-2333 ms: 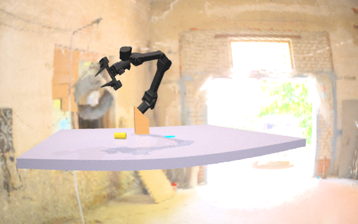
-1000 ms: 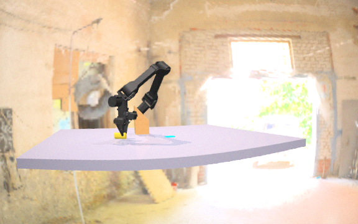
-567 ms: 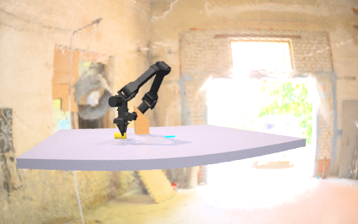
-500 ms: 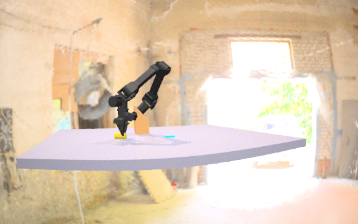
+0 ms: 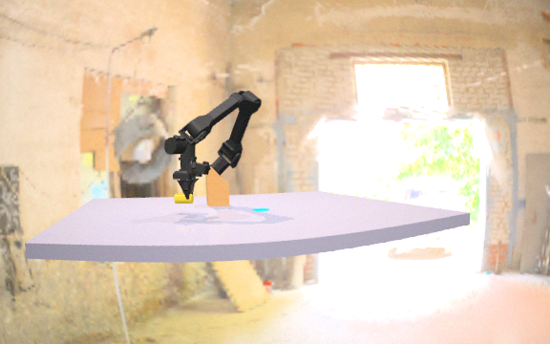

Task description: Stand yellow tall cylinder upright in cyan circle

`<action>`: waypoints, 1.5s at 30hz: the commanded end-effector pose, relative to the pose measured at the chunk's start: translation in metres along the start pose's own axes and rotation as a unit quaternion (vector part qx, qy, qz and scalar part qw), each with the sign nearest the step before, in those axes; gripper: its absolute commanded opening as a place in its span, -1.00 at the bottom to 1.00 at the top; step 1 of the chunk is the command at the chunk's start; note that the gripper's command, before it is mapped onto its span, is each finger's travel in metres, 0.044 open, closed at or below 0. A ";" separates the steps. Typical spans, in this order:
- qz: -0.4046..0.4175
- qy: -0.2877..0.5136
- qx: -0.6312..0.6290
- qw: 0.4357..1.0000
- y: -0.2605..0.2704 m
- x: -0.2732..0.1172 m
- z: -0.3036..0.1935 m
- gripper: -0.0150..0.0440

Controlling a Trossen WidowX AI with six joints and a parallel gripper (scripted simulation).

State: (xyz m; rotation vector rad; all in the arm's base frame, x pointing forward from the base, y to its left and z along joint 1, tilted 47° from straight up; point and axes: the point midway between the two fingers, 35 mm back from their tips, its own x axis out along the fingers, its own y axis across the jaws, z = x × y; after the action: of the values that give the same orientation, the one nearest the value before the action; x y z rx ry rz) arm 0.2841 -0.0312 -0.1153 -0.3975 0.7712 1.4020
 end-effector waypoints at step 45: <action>-0.005 0.020 0.193 0.981 0.011 -0.088 0.062 -0.14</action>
State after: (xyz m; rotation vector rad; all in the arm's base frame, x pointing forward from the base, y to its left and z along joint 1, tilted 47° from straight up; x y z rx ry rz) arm 0.2899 -0.0566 -0.0176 -0.1687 1.0174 1.2351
